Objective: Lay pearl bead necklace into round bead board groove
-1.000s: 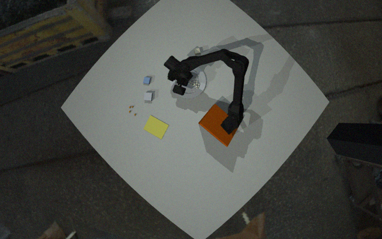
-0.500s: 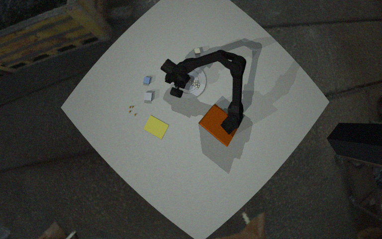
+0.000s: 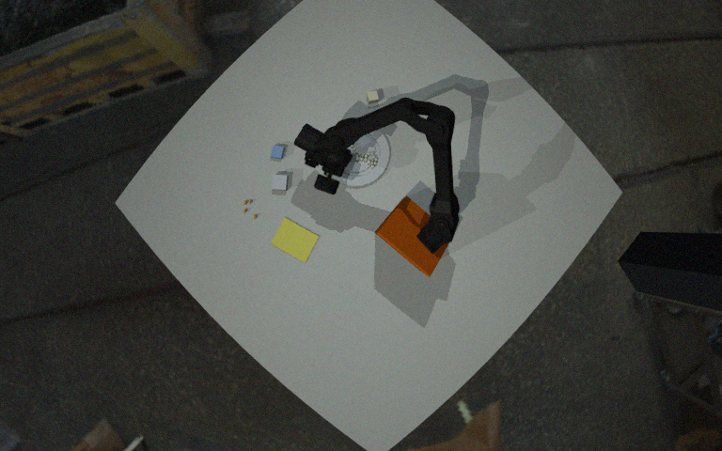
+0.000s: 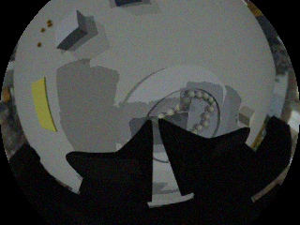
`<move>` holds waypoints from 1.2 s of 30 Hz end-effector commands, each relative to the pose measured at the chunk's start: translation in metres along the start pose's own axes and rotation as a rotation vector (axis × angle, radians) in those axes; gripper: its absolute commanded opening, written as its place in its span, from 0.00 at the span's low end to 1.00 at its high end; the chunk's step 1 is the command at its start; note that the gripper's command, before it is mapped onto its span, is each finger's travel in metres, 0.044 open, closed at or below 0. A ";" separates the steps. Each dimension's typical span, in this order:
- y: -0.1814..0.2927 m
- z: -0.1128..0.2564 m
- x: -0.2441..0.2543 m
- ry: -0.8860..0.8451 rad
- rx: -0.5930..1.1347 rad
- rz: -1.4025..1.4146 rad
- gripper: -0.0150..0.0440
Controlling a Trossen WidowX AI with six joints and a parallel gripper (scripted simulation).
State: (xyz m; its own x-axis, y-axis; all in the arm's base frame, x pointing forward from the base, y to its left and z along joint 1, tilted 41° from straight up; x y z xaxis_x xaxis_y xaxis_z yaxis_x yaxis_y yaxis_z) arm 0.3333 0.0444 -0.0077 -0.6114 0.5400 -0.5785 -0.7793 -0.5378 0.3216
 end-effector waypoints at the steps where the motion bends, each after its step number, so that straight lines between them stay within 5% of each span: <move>1: -0.001 0.000 0.002 -0.003 0.001 -0.001 0.25; 15: -0.001 -0.012 0.002 -0.003 0.001 -0.001 0.25; 31: -0.001 -0.002 0.002 -0.002 -0.001 -0.002 0.97; 36: -0.002 0.000 0.003 -0.003 0.001 -0.001 1.00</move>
State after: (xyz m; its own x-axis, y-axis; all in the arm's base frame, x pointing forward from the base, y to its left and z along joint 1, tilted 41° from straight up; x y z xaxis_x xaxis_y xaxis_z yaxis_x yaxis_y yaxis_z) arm 0.3324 0.0433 -0.0134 -0.6159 0.5412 -0.5724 -0.7769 -0.5378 0.3274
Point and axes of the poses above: the point midway between the two fingers, 35 mm back from their tips, its own z axis back along the fingers, its own x axis across the jaws, y = z × x, the point moved 6 cm from there along z, back along the fingers, and after that the axes turned 11 degrees about z, right-handed, at the moved point
